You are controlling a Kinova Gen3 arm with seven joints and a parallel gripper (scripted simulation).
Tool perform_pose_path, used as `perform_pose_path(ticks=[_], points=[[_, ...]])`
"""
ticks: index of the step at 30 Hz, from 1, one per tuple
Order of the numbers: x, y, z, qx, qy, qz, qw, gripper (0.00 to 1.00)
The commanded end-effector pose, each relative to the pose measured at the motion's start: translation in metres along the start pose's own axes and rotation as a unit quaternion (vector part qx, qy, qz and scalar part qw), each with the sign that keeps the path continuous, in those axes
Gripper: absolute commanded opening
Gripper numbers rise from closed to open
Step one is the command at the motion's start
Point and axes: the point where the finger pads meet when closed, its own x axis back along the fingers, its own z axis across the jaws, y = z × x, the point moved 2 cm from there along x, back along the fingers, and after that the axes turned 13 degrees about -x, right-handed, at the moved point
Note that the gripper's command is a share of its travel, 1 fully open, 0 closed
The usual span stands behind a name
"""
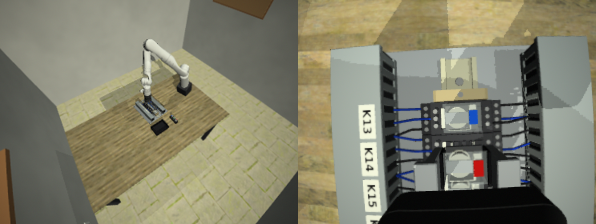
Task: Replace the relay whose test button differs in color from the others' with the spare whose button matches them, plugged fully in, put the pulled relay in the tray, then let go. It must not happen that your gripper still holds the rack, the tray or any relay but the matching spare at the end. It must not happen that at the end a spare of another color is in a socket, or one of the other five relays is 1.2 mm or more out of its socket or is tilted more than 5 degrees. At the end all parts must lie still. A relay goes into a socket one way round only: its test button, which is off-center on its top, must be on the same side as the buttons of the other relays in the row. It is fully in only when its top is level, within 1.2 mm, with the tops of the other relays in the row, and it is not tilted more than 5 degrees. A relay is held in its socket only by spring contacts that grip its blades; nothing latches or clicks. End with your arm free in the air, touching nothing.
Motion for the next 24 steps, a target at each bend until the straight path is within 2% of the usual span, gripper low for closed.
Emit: perform_pose_path(ticks=[1,6,21,23,24], points=[[0.003,-0.002,-0.001,-0.001,-0.002,0.002,1.0,0.0],[0.004,-0.002,-0.001,-0.001,-0.002,0.002,1.0,0.0],[0.063,-0.002,-0.001,-0.001,-0.002,0.002,1.0,0.0],[0.063,-0.002,-0.001,-0.001,-0.002,0.002,1.0,0.0],[0.059,0.006,0.001,0.005,0.002,-0.004,1.0,0.0]])
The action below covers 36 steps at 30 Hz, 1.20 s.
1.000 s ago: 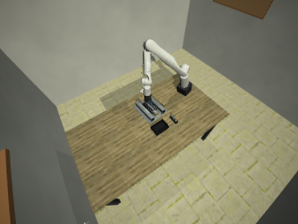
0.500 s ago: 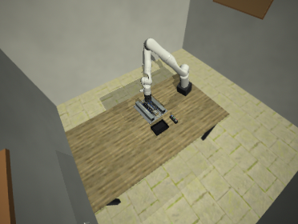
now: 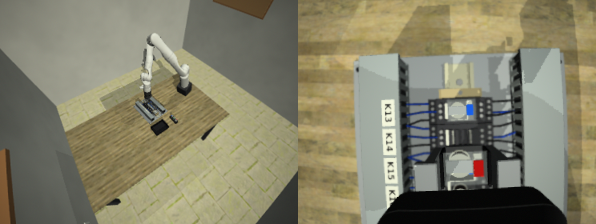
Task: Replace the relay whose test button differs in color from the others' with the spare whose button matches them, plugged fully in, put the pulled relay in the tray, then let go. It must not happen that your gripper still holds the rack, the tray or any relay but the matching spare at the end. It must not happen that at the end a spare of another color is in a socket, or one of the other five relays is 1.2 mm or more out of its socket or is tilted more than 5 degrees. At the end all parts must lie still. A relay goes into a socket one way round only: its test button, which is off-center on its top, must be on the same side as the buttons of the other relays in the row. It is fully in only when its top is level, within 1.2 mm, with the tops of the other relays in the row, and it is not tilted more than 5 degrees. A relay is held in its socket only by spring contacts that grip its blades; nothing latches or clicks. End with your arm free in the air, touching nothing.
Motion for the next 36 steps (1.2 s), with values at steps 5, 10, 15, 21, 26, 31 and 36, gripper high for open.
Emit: perform_pose_path(ticks=[5,10,15,21,26,31,36], points=[[0.008,-0.005,-0.001,-0.002,-0.002,0.002,1.0,0.0],[0.015,-0.009,-0.002,-0.005,-0.003,0.004,1.0,0.0],[0.021,-0.013,-0.003,-0.006,-0.004,0.006,1.0,0.0],[0.017,-0.01,-0.002,-0.004,-0.003,0.004,1.0,0.0],[0.015,-0.011,-0.003,-0.005,-0.004,0.005,1.0,0.0],[0.012,-0.013,-0.003,-0.006,-0.004,0.006,1.0,0.0],[0.012,-0.013,-0.003,-0.007,-0.005,0.006,1.0,0.0]])
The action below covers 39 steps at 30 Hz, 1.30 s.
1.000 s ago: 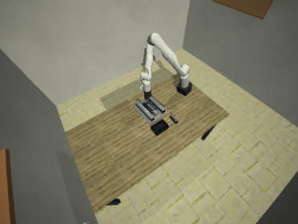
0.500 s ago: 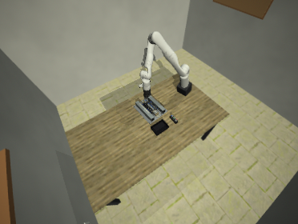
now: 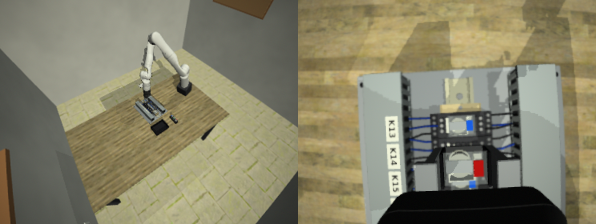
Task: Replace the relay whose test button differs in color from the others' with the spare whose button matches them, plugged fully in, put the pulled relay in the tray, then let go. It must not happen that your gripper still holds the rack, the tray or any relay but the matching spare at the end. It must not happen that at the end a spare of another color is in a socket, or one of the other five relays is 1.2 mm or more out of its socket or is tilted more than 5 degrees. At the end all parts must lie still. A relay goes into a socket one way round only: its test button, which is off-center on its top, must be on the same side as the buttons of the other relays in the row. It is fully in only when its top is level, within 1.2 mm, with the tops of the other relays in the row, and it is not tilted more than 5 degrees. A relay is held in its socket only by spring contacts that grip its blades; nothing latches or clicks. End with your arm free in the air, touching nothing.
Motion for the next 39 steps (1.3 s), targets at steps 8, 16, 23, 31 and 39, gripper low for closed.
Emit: perform_pose_path(ticks=[8,16,23,31,39], points=[[-0.0034,0.0026,0.0002,0.001,0.0,0.0,1.0,0.0],[-0.005,0.0027,0.0003,0.0,0.0,0.0,1.0,0.0],[-0.0065,0.004,0.0005,0.001,0.0,0.0,1.0,0.0],[-0.0078,0.0051,0.0007,0.001,0.0,0.0,1.0,0.0],[-0.0083,0.0051,0.0007,0.001,0.0,0.0,1.0,0.0]])
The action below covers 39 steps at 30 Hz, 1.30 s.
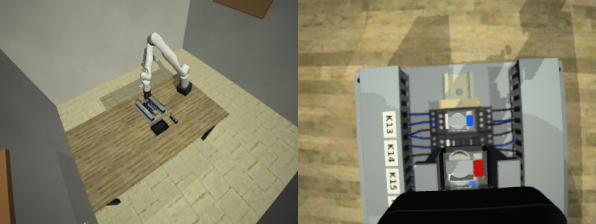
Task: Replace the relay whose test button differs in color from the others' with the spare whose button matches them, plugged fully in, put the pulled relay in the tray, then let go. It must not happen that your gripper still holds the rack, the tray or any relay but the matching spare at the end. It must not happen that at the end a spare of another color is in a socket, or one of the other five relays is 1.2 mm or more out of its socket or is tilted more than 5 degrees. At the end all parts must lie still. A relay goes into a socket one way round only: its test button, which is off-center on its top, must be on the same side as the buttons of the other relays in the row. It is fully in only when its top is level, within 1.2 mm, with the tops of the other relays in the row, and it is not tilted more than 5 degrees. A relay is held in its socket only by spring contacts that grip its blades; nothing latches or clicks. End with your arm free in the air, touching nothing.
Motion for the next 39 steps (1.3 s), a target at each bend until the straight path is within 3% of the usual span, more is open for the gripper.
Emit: perform_pose_path(ticks=[1,9,24,27,39], points=[[0.0,0.0,0.0,0.001,0.0,0.0,1.0,0.0],[-0.001,0.001,0.0,0.001,0.0,0.0,1.0,0.0],[-0.008,0.06,-0.002,0.001,0.0,0.0,1.0,0.0],[-0.007,0.055,-0.002,-0.008,-0.001,0.001,1.0,0.0],[-0.013,0.101,-0.003,-0.001,0.0,0.0,1.0,0.0]])
